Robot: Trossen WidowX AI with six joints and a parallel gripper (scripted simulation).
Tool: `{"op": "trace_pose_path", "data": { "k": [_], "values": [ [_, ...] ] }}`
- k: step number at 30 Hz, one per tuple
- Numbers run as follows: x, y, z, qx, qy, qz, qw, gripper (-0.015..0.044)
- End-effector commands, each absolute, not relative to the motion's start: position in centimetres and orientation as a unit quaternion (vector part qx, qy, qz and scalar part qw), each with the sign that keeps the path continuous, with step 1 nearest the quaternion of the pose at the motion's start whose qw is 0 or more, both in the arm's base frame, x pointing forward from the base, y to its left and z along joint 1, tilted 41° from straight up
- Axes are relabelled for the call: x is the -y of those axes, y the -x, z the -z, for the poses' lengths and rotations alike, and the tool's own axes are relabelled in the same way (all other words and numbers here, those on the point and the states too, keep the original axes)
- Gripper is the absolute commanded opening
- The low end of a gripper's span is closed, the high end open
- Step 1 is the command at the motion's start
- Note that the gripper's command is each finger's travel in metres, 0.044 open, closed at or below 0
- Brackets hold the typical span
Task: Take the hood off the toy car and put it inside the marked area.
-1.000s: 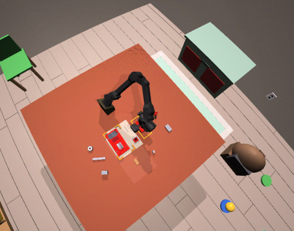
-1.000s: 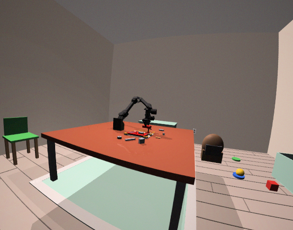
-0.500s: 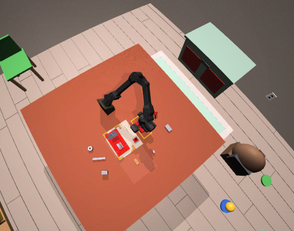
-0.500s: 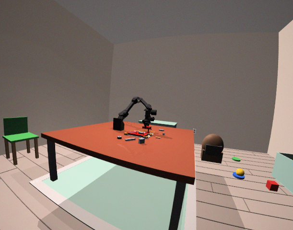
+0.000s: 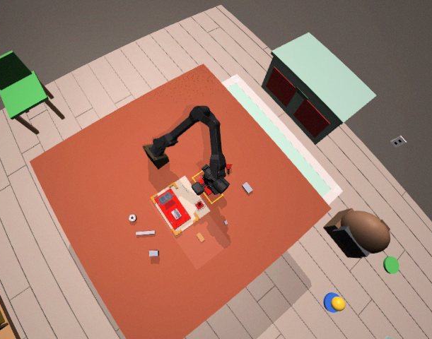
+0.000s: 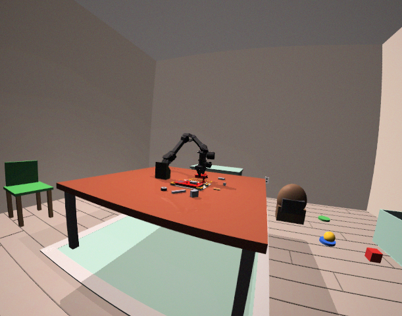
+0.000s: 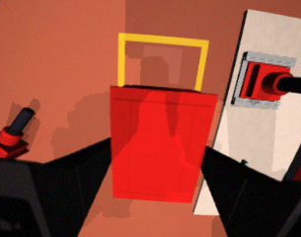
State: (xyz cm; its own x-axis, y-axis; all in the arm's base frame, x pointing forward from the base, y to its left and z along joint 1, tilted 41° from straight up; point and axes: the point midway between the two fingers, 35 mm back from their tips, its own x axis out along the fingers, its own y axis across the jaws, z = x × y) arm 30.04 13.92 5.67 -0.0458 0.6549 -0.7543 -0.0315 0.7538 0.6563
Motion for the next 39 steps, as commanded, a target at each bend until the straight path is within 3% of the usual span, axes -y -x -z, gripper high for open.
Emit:
{"op": "trace_pose_path", "data": {
  "k": [1, 39],
  "values": [
    [-14.2, -29.8, -5.4, -0.676, -0.234, -0.263, 0.648, 0.0000],
    [-15.3, -29.7, -4.1, -0.676, -0.235, -0.263, 0.647, 0.0000]
  ]
}}
